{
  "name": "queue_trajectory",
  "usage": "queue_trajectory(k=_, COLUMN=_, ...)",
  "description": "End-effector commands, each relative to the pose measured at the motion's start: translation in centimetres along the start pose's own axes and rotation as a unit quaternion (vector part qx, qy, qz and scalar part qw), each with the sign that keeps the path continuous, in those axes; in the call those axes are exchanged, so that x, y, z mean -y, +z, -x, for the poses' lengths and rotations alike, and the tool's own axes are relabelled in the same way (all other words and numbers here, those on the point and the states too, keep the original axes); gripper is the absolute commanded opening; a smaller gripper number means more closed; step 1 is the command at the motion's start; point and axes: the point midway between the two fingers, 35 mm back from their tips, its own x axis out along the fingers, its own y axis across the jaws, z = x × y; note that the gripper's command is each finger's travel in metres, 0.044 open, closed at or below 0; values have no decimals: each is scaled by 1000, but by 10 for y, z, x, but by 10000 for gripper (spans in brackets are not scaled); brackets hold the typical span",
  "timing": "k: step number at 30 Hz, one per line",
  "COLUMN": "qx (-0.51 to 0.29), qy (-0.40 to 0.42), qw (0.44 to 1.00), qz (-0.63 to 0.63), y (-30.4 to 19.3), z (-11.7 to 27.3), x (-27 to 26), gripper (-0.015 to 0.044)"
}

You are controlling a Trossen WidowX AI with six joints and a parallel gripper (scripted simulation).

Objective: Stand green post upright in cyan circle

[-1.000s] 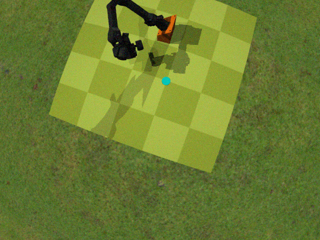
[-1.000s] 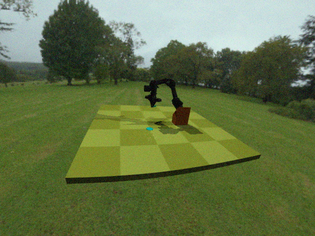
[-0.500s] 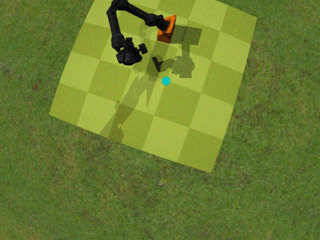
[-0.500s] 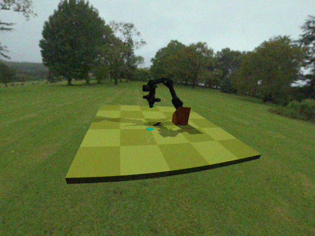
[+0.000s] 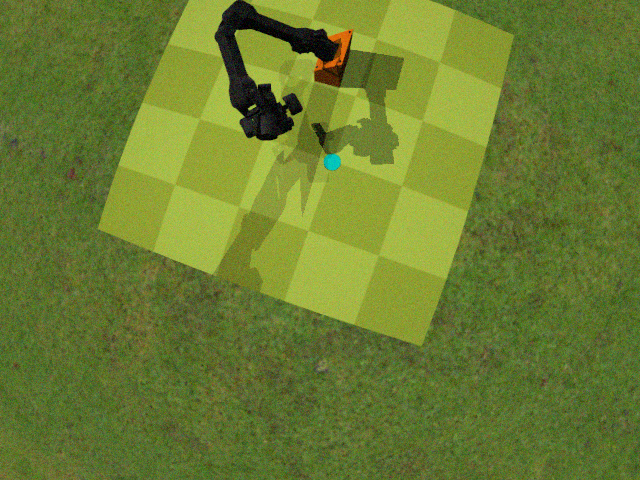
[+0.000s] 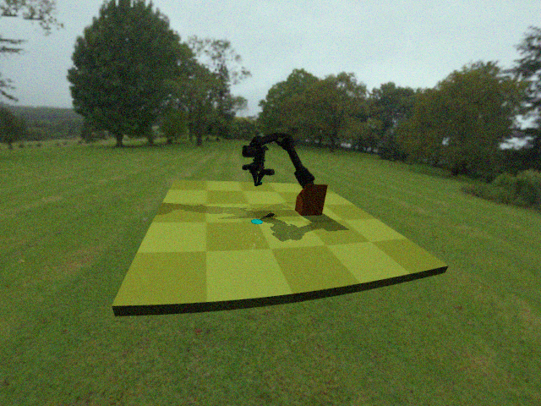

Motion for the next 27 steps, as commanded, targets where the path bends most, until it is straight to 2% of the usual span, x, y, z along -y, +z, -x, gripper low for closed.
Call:
queue_trajectory(k=1, qx=3, qy=2, qw=1000, qz=6, y=10, z=2, x=-2, gripper=23)
queue_trajectory(k=27, qx=5, qy=7, qw=997, qz=72, y=80, z=8, x=-33, gripper=23)
